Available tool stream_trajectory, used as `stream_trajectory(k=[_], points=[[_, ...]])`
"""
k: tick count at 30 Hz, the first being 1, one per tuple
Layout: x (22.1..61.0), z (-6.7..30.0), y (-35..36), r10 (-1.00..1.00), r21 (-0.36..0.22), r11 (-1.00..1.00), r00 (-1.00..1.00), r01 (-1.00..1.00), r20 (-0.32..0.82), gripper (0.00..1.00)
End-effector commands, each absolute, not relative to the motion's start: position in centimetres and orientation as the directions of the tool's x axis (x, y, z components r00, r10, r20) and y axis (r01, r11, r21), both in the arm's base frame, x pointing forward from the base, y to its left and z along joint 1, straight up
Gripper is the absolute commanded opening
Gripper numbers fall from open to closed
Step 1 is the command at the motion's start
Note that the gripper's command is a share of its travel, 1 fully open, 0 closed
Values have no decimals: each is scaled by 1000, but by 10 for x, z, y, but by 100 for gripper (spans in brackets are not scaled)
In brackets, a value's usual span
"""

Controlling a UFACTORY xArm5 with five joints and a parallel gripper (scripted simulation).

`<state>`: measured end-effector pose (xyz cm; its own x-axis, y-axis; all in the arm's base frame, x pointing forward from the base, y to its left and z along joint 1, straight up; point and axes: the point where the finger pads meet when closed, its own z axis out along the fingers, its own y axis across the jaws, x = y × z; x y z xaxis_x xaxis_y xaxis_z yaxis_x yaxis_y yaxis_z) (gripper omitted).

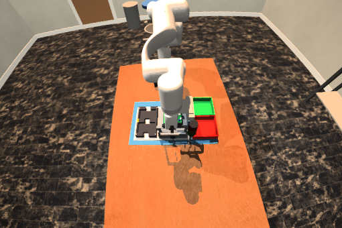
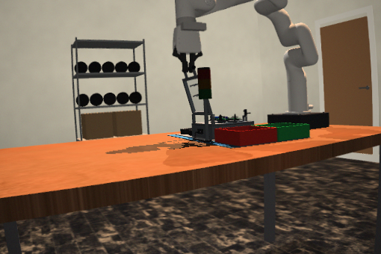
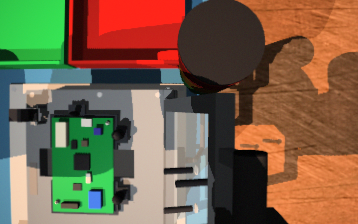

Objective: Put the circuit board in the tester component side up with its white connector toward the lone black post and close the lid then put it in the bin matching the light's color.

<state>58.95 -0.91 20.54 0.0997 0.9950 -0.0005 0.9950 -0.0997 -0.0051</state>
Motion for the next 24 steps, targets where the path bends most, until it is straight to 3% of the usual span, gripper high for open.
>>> stream_trajectory(k=[1,24], points=[[590,208,-9,995,-1,-100,100,995,0,0],[588,208,-9,995,-1,-100,100,995,0,0]])
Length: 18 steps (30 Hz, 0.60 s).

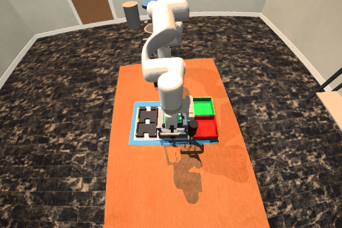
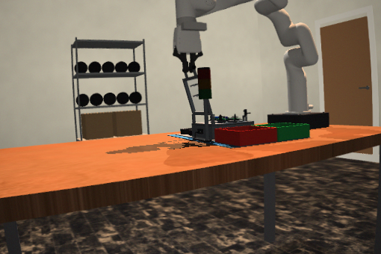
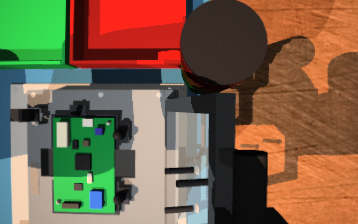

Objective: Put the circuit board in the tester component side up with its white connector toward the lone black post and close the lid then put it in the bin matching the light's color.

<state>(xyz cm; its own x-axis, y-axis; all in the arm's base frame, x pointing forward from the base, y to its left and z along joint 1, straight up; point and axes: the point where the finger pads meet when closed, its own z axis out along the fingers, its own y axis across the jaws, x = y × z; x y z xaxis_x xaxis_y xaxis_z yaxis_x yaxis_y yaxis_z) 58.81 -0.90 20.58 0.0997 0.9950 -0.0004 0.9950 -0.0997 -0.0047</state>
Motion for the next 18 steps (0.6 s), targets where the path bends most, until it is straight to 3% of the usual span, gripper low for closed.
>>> stream_trajectory(k=[1,18], points=[[588,208,-9,995,-1,-100,100,995,0,0],[577,211,-8,995,-1,-100,100,995,0,0]])
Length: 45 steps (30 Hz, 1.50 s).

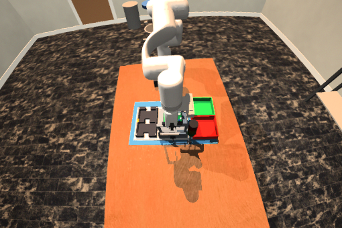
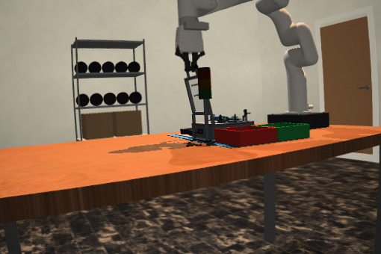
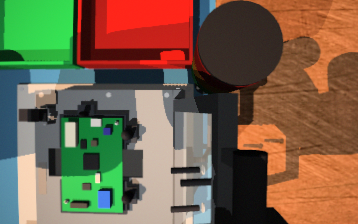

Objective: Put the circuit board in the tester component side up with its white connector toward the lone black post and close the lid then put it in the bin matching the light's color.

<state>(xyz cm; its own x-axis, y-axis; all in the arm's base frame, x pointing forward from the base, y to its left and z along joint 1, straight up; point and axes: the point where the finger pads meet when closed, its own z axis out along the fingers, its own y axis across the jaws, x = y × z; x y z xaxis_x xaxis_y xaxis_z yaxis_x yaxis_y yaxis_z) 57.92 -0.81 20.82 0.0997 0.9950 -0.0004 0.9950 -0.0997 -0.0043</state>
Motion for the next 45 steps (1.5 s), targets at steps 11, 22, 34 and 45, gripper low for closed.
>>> stream_trajectory(k=[11,22,34,45], points=[[566,212,-7,995,-1,-100,100,995,0,0],[550,214,-5,995,-1,-100,100,995,0,0],[524,213,-2,995,-1,-100,100,995,0,0],[500,209,0,995,-1,-100,100,995,0,0]])
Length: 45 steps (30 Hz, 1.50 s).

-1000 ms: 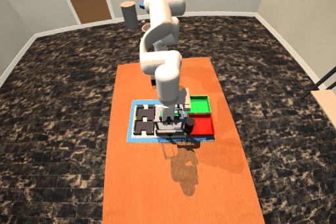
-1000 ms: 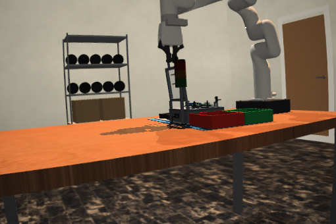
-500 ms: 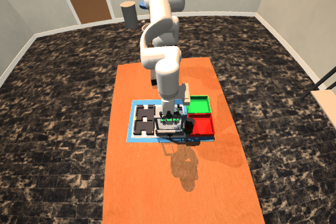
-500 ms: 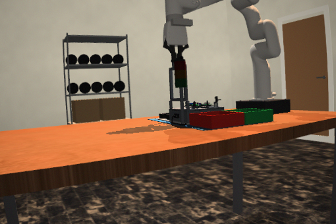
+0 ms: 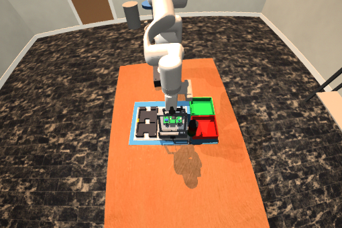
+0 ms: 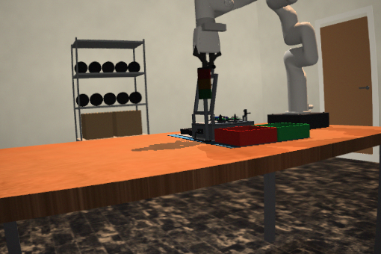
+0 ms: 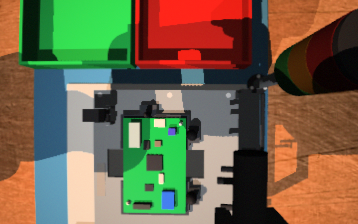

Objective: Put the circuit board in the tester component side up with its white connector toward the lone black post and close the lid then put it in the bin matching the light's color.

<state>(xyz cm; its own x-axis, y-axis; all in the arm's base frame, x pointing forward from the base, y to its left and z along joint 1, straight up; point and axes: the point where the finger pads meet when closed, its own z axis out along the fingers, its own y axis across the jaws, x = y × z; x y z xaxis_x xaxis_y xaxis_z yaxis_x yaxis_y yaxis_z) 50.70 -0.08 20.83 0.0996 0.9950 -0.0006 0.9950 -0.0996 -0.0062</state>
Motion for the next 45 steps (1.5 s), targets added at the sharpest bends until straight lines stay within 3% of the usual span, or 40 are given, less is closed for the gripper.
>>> stream_trajectory(k=[1,26,45], points=[[497,208,0,995,-1,-100,100,995,0,0],[438,180,6,995,-1,-100,100,995,0,0],[395,138,10,995,-1,-100,100,995,0,0]])
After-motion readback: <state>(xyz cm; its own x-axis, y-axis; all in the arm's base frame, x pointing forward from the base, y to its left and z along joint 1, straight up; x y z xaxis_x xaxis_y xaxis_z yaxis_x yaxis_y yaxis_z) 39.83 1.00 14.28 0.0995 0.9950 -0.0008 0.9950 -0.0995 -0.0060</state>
